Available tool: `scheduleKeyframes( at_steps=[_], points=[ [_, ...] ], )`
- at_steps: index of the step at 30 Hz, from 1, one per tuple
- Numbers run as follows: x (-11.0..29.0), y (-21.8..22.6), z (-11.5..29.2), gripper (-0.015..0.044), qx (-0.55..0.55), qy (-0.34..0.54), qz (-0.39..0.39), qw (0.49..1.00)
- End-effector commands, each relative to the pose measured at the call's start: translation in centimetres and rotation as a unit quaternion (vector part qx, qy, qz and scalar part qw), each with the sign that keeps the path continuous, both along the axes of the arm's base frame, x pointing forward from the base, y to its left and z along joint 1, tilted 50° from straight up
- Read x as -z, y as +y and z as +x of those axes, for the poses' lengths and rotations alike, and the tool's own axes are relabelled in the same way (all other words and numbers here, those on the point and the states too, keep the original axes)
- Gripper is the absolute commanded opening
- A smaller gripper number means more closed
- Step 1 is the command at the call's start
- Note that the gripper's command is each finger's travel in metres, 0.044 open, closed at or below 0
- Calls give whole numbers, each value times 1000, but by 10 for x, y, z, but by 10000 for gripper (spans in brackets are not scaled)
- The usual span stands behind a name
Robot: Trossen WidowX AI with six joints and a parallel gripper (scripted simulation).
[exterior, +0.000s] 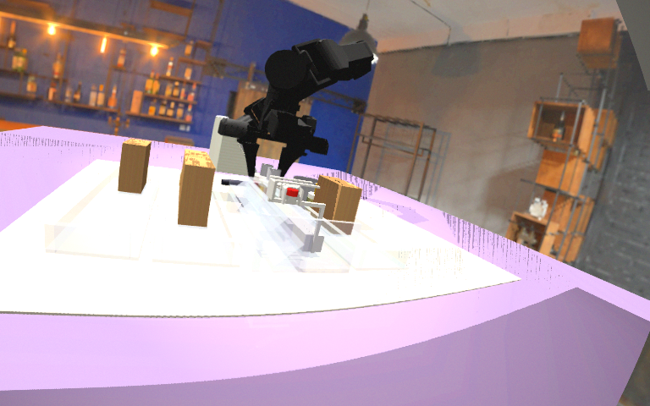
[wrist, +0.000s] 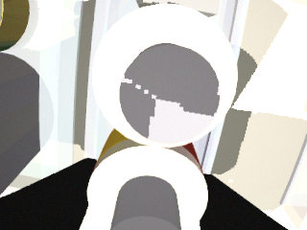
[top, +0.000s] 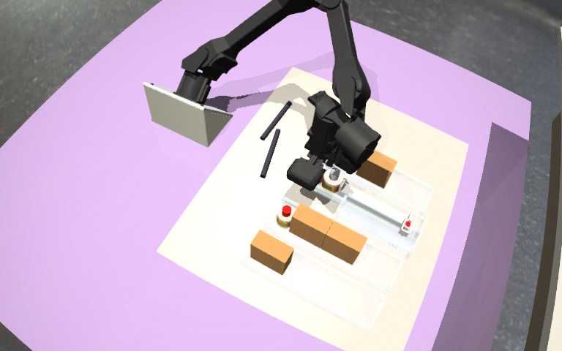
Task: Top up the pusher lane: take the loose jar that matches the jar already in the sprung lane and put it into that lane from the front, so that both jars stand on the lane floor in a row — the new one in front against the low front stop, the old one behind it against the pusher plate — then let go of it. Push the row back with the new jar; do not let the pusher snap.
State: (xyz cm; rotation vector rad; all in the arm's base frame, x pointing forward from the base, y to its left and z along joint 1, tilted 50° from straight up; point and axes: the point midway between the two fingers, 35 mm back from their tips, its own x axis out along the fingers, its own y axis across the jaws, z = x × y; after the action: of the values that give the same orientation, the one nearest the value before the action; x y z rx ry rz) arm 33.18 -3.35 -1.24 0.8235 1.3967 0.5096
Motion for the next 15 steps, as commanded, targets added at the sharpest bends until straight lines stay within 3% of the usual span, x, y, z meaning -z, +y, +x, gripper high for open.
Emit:
scheduleKeyframes(
  at_steps=[1, 15],
  points=[
    [0, 1, 1, 0, 1, -5, 1, 1000],
    [-1, 1, -1, 0, 1, -5, 1, 1000]
  ],
)
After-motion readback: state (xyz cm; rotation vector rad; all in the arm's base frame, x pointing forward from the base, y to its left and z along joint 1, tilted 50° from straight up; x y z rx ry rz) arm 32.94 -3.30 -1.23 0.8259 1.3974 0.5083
